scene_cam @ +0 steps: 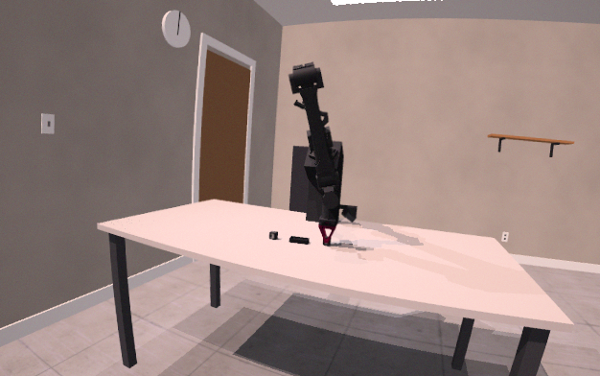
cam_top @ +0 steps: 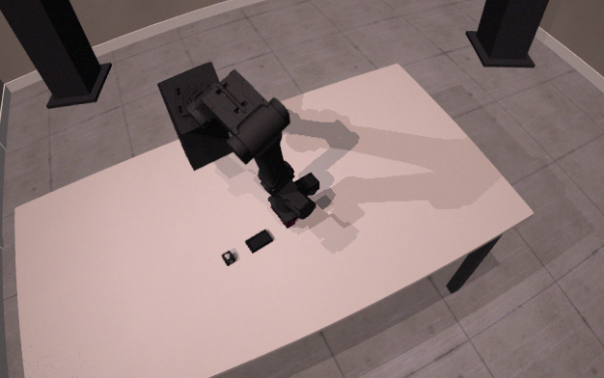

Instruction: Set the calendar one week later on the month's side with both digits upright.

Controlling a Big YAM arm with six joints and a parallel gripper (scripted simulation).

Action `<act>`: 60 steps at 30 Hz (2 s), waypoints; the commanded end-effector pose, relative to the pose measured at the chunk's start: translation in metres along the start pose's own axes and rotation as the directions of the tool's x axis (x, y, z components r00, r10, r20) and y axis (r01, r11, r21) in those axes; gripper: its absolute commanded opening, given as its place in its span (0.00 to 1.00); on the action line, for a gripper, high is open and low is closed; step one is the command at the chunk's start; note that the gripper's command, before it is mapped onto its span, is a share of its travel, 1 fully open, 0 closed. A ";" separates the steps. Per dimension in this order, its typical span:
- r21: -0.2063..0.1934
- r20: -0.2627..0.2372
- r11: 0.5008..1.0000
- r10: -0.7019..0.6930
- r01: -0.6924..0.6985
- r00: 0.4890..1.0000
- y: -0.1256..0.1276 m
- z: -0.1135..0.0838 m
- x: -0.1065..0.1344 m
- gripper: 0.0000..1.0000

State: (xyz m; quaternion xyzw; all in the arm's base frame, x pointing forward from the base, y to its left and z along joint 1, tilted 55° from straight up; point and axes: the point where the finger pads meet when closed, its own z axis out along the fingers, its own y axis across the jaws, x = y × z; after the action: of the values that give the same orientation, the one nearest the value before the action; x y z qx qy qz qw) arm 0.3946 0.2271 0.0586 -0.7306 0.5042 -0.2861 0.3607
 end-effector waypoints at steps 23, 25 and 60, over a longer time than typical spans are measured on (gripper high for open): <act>0.030 -0.001 1.000 0.003 -0.002 1.000 -0.012 -0.005 0.006 0.25; 0.026 -0.001 1.000 0.002 -0.002 1.000 -0.013 -0.004 0.006 0.25; 0.011 -0.003 1.000 -0.002 0.002 1.000 -0.008 -0.005 0.009 0.25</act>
State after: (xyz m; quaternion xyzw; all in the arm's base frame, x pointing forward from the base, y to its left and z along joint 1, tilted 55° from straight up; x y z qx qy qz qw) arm 0.3976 0.2257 0.0619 -0.7293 0.5035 -0.2869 0.3636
